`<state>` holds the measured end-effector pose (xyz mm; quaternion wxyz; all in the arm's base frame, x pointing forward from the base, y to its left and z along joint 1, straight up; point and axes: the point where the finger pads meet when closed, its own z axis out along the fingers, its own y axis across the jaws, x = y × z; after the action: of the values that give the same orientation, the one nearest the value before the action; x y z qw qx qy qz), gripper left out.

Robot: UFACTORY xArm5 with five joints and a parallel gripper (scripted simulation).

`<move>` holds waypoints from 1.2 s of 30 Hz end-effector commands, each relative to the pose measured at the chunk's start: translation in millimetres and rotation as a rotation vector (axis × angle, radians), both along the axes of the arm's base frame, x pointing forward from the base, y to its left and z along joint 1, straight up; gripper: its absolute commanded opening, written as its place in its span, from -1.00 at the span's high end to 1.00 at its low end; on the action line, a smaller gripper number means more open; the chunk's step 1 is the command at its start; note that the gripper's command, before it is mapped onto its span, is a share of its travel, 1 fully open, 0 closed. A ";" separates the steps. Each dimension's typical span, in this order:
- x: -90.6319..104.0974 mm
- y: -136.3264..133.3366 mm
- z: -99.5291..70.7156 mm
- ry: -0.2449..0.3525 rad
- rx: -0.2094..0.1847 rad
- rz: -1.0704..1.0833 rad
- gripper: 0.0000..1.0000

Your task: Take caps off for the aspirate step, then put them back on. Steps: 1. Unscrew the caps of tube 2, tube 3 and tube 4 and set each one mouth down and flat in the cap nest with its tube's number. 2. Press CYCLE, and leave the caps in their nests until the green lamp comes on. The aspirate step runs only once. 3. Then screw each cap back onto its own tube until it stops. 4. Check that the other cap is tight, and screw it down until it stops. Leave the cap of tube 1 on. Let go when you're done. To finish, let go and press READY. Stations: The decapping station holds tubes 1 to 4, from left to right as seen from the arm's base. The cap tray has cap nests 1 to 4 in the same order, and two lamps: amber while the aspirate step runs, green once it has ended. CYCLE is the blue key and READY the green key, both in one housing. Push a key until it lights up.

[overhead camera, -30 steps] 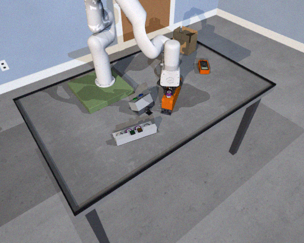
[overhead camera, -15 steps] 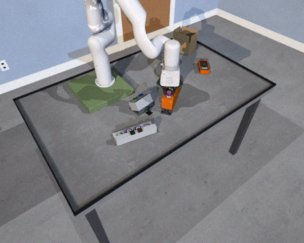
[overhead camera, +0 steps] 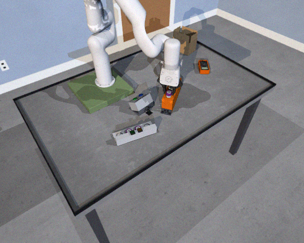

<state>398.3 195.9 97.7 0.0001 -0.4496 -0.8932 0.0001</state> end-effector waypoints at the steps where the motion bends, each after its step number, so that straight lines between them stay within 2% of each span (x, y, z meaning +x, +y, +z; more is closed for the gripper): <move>1: 1.1 0.5 2.4 -0.002 0.003 -0.001 0.08; 4: 1.1 0.5 2.4 -0.002 0.003 -0.001 0.08; 5: 1.1 0.5 2.4 -0.002 0.003 -0.001 1.00; 19: 1.1 0.5 2.4 -0.002 0.003 -0.001 1.00; 33: 1.0 0.4 38.0 -0.003 0.003 -0.001 1.00; 36: 1.0 0.4 38.0 -0.003 0.003 -0.001 1.00</move>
<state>398.8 196.1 130.5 -0.0004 -0.4502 -0.8929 -0.0005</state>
